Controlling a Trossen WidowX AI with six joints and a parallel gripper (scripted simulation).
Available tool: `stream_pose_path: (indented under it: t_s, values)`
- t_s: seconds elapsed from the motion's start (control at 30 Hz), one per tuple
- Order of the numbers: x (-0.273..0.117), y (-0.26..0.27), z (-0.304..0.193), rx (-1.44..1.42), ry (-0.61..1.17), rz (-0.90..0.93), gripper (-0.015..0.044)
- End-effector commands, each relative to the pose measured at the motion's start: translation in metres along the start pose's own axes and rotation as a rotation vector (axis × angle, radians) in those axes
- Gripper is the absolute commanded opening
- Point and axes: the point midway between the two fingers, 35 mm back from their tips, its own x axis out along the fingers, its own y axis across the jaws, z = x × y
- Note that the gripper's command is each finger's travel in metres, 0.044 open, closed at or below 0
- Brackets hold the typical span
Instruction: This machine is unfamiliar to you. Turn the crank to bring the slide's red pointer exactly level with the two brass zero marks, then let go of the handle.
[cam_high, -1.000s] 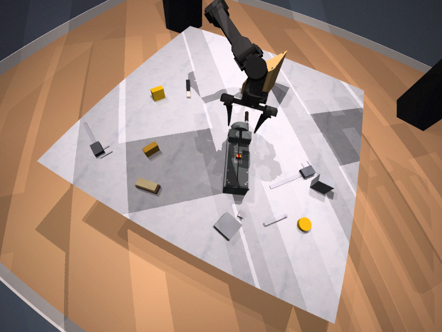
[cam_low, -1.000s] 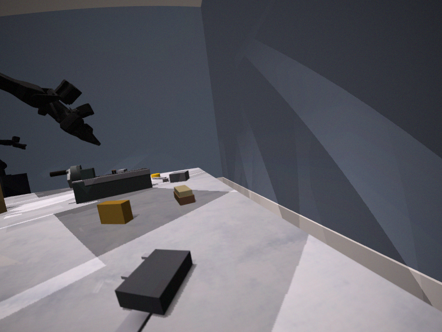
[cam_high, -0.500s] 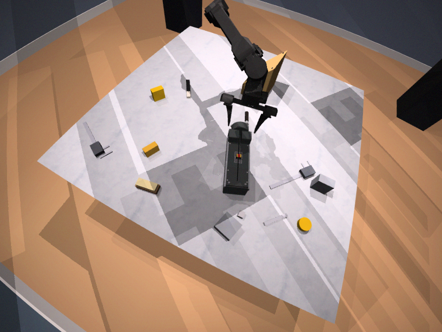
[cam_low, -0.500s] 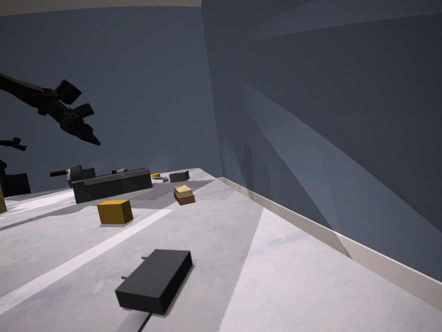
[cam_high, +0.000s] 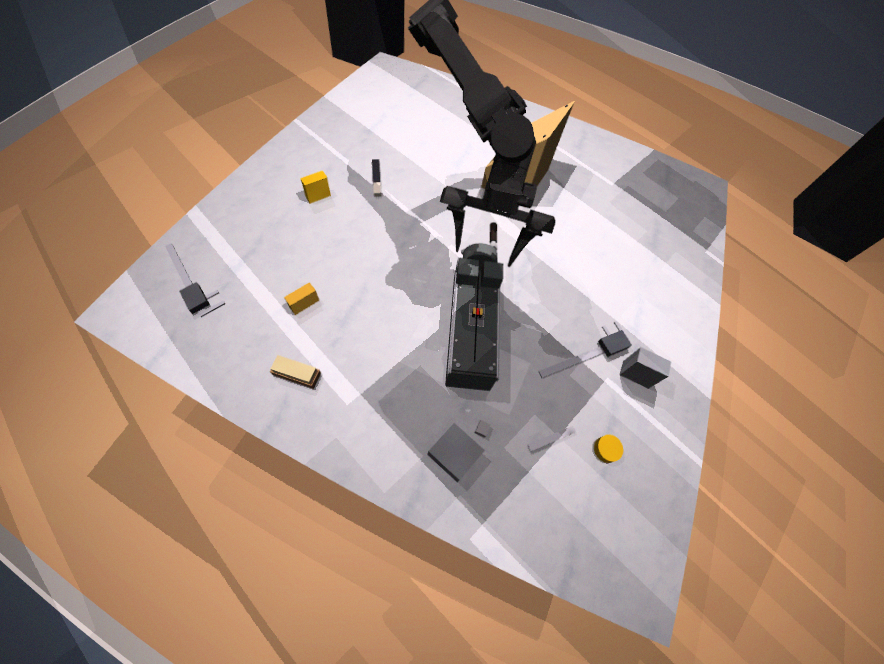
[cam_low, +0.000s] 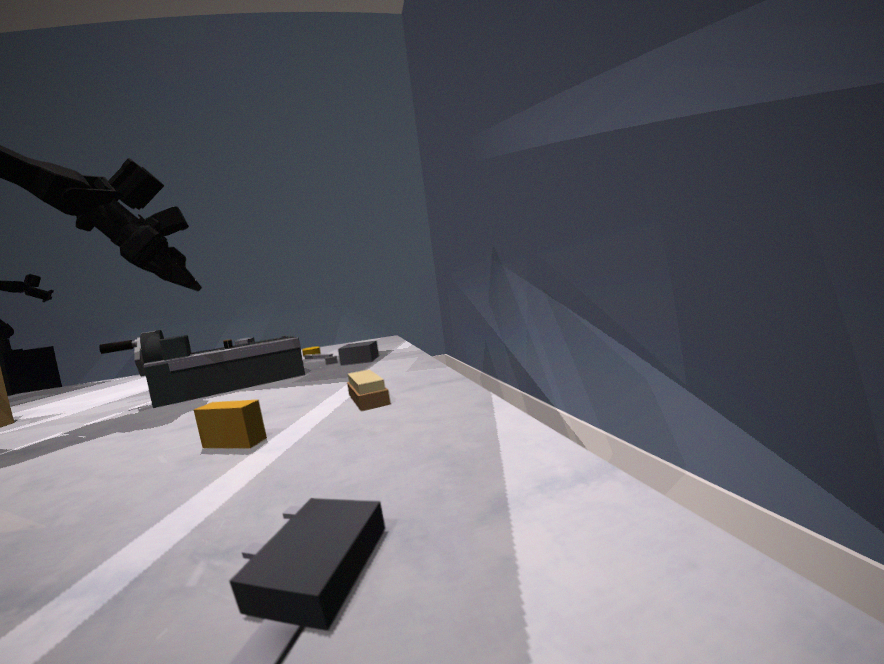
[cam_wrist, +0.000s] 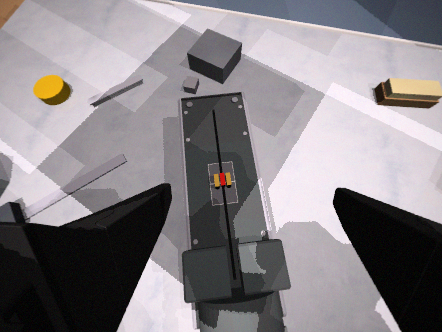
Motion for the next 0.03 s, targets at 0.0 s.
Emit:
stream_pose_path:
  t_s: [0.0]
  values:
    - [-0.0011,-0.0009,0.0016,0.004,-0.003,-0.005,0.0440]
